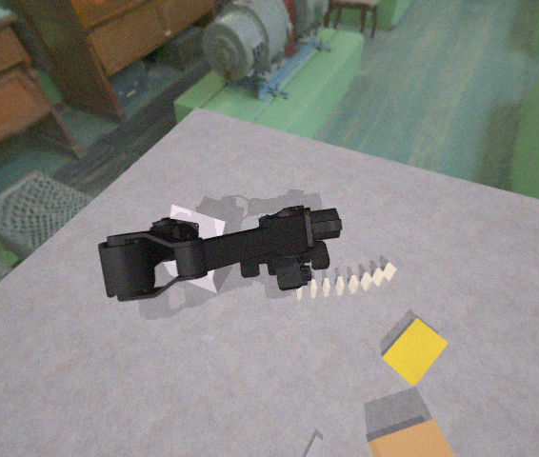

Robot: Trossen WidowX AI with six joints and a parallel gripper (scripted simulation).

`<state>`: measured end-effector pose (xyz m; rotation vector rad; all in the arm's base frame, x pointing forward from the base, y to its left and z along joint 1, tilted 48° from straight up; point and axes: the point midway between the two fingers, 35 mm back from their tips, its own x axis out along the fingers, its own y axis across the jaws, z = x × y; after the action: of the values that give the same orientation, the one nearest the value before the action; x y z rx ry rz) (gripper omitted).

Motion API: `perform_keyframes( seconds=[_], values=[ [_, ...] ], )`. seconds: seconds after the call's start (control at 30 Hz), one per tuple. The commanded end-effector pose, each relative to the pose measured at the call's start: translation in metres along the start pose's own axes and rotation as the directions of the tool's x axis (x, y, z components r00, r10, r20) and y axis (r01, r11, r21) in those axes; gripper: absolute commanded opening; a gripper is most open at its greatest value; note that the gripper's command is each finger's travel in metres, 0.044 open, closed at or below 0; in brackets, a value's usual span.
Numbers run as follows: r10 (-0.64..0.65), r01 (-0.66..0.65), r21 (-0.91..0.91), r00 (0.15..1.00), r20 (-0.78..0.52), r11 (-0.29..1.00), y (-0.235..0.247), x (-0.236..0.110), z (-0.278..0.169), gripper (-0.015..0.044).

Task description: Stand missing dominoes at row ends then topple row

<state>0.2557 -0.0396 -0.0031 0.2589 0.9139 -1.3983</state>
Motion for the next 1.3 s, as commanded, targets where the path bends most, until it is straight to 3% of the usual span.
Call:
perform_keyframes(
  seconds=[0.0,0.53,0.6,0.77,1.27],
  values=[
    [0.002,-0.002,0.007,1.000,0.006,1.000,0.000,0.000,0.001,0.0000],
    [0.002,-0.002,0.007,1.000,0.006,1.000,0.000,0.000,0.001,0.0000],
    [0.004,-0.004,0.006,1.000,0.004,1.000,0.002,0.011,0.001,0.0000],
    [0.001,-0.001,0.007,1.000,0.009,1.000,0.000,0.078,0.002,0.0000],
    [0.001,-0.001,0.007,1.000,0.009,1.000,0.015,0.080,0.003,0.0000]
  ],
)
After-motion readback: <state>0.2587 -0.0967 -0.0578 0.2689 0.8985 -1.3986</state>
